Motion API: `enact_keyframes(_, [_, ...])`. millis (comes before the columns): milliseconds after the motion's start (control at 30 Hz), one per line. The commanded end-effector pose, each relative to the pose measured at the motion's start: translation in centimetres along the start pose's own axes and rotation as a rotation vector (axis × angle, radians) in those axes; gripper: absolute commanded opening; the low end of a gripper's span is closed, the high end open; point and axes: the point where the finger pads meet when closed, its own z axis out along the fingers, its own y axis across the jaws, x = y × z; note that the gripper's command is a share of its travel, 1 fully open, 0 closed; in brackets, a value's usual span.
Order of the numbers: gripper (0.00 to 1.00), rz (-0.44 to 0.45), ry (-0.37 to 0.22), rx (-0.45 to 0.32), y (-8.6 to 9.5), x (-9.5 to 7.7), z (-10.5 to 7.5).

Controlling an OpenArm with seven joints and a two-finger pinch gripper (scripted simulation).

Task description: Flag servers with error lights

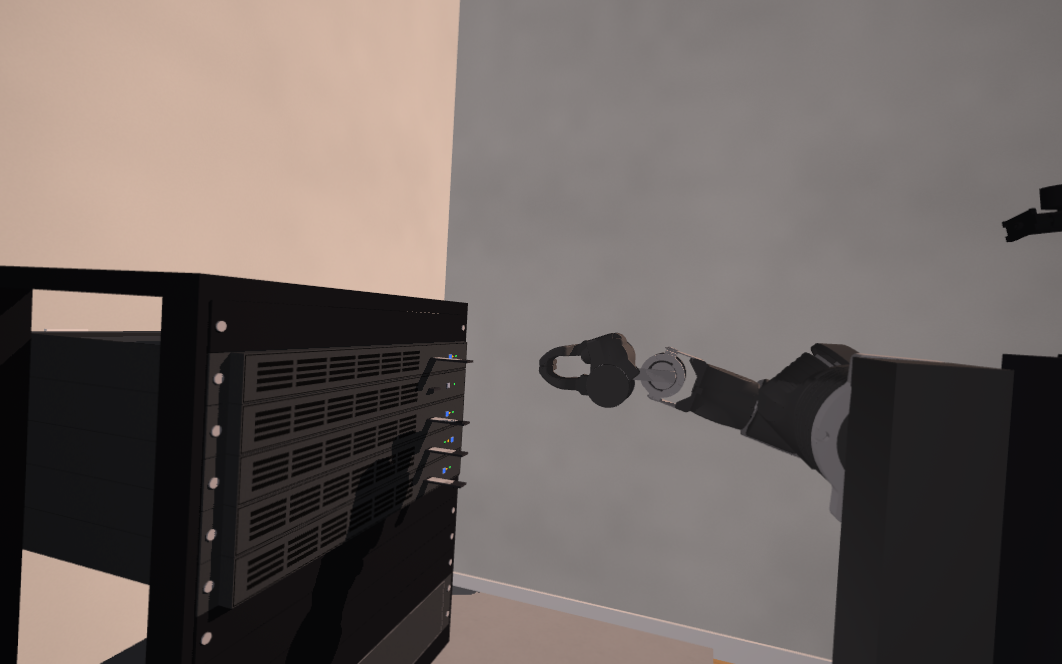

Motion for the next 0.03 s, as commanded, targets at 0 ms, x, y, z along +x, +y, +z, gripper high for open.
enact_keyframes(0, [0.00,-0.002,0.001,0.002,0.08,-0.02,-0.03])
